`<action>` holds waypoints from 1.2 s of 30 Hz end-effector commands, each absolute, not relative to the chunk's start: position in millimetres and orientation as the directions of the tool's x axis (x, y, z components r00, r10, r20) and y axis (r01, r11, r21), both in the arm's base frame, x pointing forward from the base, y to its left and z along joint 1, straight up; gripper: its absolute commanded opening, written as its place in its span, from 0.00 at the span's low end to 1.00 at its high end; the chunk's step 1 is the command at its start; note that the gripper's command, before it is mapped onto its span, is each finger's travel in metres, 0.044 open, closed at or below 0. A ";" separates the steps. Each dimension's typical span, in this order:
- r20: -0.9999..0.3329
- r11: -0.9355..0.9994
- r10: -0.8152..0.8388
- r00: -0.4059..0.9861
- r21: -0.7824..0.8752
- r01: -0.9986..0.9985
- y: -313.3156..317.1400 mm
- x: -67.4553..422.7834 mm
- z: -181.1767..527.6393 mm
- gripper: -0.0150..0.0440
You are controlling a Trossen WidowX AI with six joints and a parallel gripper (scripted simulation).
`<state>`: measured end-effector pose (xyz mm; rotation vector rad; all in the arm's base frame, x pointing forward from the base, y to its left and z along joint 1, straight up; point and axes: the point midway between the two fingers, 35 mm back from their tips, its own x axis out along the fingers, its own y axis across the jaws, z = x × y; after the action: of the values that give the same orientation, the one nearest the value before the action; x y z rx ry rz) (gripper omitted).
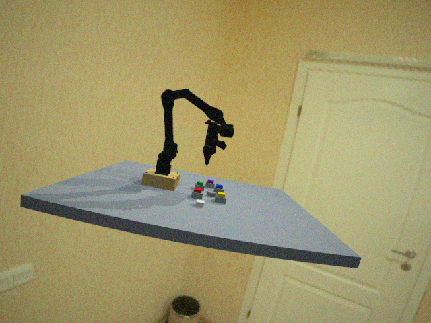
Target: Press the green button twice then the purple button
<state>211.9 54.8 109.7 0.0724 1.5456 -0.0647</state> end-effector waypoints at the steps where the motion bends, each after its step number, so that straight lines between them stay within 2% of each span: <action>1: -1.000 0.996 0.008 0.024 0.010 0.083 90.7 238.0 111.2 0.29; 5: -1.000 0.996 0.011 0.025 0.013 0.083 125.5 256.0 109.1 0.29; 8: -1.000 0.996 0.011 0.025 0.013 0.083 125.7 256.4 106.5 0.29; 13: -1.000 0.996 0.011 0.025 0.013 0.083 126.3 257.7 49.7 0.29; 36: -1.000 0.996 0.011 0.025 0.013 0.083 126.5 258.3 17.7 0.29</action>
<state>259.7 127.2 24.0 0.0731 1.5384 -0.0486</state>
